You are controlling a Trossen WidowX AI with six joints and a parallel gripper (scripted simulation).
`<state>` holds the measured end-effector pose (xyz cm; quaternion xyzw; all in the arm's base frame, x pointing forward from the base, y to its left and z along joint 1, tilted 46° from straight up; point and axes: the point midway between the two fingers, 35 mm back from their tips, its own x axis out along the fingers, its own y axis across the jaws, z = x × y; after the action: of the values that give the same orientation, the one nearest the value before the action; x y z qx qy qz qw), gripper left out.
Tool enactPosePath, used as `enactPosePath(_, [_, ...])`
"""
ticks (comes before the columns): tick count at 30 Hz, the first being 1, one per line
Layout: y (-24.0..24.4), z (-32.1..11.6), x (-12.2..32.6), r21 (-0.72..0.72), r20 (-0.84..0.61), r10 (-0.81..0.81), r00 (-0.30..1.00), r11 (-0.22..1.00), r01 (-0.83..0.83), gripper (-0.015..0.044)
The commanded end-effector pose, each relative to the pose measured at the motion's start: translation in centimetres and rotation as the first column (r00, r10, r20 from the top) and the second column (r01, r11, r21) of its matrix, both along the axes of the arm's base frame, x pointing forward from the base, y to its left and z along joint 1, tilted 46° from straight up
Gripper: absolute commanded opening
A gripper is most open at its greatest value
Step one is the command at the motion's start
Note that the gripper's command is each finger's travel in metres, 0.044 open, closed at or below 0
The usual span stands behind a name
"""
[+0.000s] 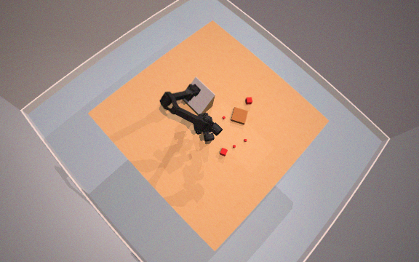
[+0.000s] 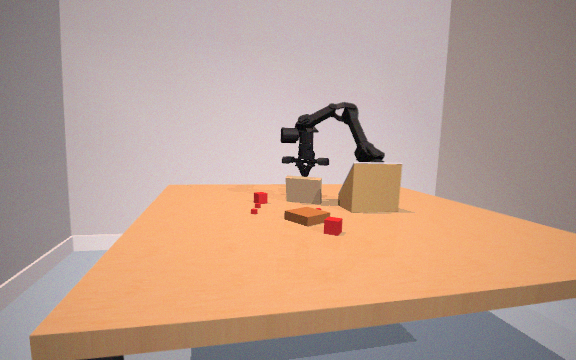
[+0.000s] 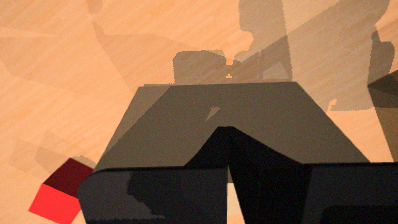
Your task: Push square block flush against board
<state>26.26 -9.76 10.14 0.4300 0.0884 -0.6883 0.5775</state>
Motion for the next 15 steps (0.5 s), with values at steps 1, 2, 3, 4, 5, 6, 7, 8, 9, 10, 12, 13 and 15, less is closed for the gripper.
enactPosePath(1, [0.22, -0.21, 0.24, 0.0, 0.004, -0.001, 1.0, 1.0, 0.001, 0.0])
enactPosePath(2, [0.28, -0.27, 0.28, 0.0, 0.004, -0.001, 1.0, 1.0, 0.001, 0.0])
enactPosePath(3, [0.34, -0.33, 0.33, 0.0, 0.004, -0.001, 1.0, 1.0, 0.001, 0.0])
enactPosePath(4, [0.4, -0.39, 0.37, 0.0, 0.004, -0.001, 1.0, 1.0, 0.001, 0.0])
enactPosePath(5, [0.45, -0.45, 0.41, 0.0, 0.004, -0.001, 1.0, 1.0, 0.001, 0.0])
enactPosePath(6, [0.51, -0.51, 0.46, 0.0, 0.004, -0.002, 1.0, 1.0, 0.002, 0.0])
enactPosePath(7, [0.57, -0.57, 0.5, 0.0, 0.004, -0.002, 1.0, 1.0, 0.002, 0.0])
enactPosePath(8, [0.63, -0.63, 0.54, 0.0, 0.004, -0.002, 1.0, 1.0, 0.002, 0.0])
enactPosePath(9, [0.69, -0.69, 0.58, 0.0, 0.004, -0.002, 1.0, 1.0, 0.002, 0.0])
enactPosePath(10, [0.75, -0.75, 0.62, 0.0, 0.004, -0.002, 1.0, 1.0, 0.002, 0.0])
enactPosePath(12, [0.87, -0.87, 0.7, 0.0, 0.004, -0.002, 1.0, 1.0, 0.002, 0.0])
enactPosePath(13, [0.93, -0.93, 0.75, -0.001, 0.004, -0.002, 1.0, 1.0, 0.002, 0.0])
enactPosePath(15, [0.98, -0.97, 0.77, -0.001, 0.004, -0.002, 1.0, 1.0, 0.002, 0.0])
